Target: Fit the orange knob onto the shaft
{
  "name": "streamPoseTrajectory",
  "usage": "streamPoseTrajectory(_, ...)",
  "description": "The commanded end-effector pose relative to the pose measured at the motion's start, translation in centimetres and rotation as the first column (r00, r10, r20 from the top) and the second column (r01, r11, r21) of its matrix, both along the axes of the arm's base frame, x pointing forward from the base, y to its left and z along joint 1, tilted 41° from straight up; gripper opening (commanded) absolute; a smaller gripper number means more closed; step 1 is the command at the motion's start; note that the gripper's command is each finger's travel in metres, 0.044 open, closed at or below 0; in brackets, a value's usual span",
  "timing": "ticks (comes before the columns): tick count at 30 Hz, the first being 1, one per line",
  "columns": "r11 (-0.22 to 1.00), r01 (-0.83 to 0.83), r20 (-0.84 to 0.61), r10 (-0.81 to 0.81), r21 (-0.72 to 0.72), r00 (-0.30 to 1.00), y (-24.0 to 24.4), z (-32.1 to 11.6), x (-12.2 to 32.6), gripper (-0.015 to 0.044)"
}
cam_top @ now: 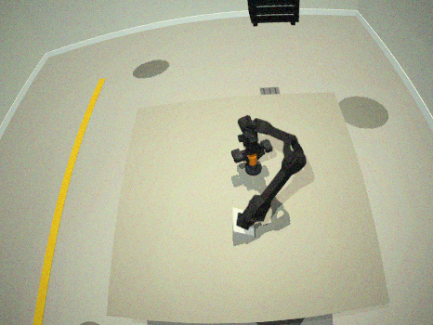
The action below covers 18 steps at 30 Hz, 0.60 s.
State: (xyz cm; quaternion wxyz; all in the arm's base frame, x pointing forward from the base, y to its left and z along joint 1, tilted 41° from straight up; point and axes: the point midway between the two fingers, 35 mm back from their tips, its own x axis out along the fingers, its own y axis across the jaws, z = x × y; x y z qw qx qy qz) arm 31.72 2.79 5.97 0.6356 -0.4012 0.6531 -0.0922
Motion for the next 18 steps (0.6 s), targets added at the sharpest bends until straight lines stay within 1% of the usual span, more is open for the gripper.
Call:
streamPoseTrajectory(1,1.000,-0.012,0.002,0.012,0.001,1.000,0.20,0.26,0.46,0.0000)
streamPoseTrajectory(18,1.000,-0.012,0.002,0.012,0.001,1.000,-0.21,0.10,0.85,0.0000)
